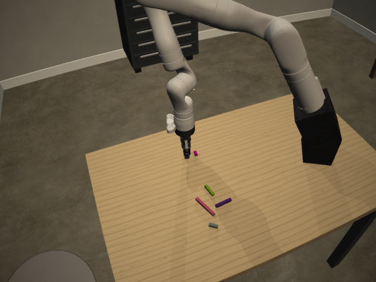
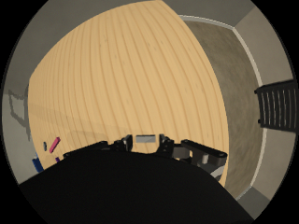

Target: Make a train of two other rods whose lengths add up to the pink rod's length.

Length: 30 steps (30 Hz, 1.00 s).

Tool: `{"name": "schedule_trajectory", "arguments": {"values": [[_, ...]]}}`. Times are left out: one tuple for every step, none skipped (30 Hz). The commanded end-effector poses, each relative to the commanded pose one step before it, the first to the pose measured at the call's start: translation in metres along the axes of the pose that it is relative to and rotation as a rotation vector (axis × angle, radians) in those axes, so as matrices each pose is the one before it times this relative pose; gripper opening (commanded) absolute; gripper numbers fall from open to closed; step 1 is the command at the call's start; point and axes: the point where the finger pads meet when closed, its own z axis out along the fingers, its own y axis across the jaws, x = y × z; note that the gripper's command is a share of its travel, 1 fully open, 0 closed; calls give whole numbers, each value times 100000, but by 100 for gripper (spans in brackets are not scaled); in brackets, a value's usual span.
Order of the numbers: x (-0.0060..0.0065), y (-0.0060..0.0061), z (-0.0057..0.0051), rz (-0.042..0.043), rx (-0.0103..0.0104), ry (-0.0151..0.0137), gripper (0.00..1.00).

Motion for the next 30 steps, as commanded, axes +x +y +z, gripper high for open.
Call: {"name": "schedule_trajectory", "arguments": {"values": [[252, 52, 109, -119, -83, 599, 46], [0, 0, 0, 0, 0, 0, 46], [0, 0, 0, 0, 0, 0, 46], [0, 0, 0, 0, 0, 0, 46], [0, 0, 0, 0, 0, 0, 46], [0, 0, 0, 0, 0, 0, 26], [0, 0, 0, 0, 0, 0, 26], [0, 0, 0, 0, 0, 0, 26], [0, 0, 0, 0, 0, 0, 26], [0, 0, 0, 0, 0, 0, 26], [0, 0, 0, 0, 0, 0, 26], [0, 0, 0, 0, 0, 0, 26], [0, 0, 0, 0, 0, 0, 26], [0, 0, 0, 0, 0, 0, 26], [0, 0, 0, 0, 0, 0, 26], [0, 0, 0, 0, 0, 0, 26], [0, 0, 0, 0, 0, 0, 26], [0, 0, 0, 0, 0, 0, 26], [0, 0, 0, 0, 0, 0, 26], [0, 0, 0, 0, 0, 0, 26], [0, 0, 0, 0, 0, 0, 26], [0, 0, 0, 0, 0, 0, 26], [0, 0, 0, 0, 0, 0, 26], [0, 0, 0, 0, 0, 0, 26], [0, 0, 0, 0, 0, 0, 26], [0, 0, 0, 0, 0, 0, 26], [0, 0, 0, 0, 0, 0, 26], [0, 0, 0, 0, 0, 0, 26], [0, 0, 0, 0, 0, 0, 26], [0, 0, 0, 0, 0, 0, 26]]}}
